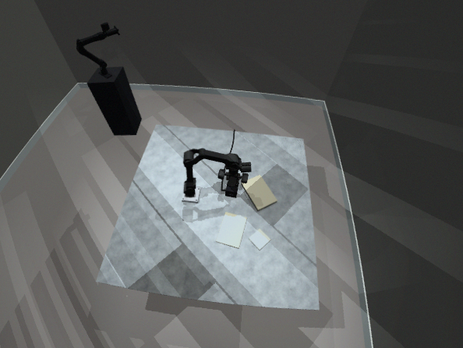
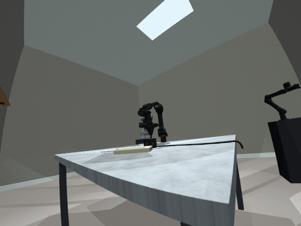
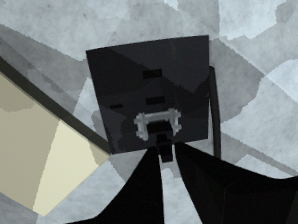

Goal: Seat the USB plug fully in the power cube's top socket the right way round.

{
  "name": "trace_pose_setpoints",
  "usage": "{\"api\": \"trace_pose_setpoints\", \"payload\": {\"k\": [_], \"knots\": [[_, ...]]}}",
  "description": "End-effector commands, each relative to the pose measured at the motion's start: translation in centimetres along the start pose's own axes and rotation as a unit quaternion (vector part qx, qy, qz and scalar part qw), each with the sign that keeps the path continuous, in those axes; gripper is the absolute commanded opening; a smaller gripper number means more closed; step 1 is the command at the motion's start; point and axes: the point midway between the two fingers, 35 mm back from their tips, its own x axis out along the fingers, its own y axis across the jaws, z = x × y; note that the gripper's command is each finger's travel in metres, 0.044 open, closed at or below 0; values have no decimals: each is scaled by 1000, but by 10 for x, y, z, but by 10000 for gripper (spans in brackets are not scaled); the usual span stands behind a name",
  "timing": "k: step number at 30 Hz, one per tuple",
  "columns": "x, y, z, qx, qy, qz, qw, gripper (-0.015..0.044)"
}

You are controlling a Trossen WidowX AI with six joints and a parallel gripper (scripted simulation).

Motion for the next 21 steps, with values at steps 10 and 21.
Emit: {"api": "trace_pose_setpoints", "payload": {"k": [10, 21], "knots": [[-1, 0, 0, 0, 0, 1, 1000, 95], [-4, 0, 0, 0, 0, 1, 1000, 95]]}}
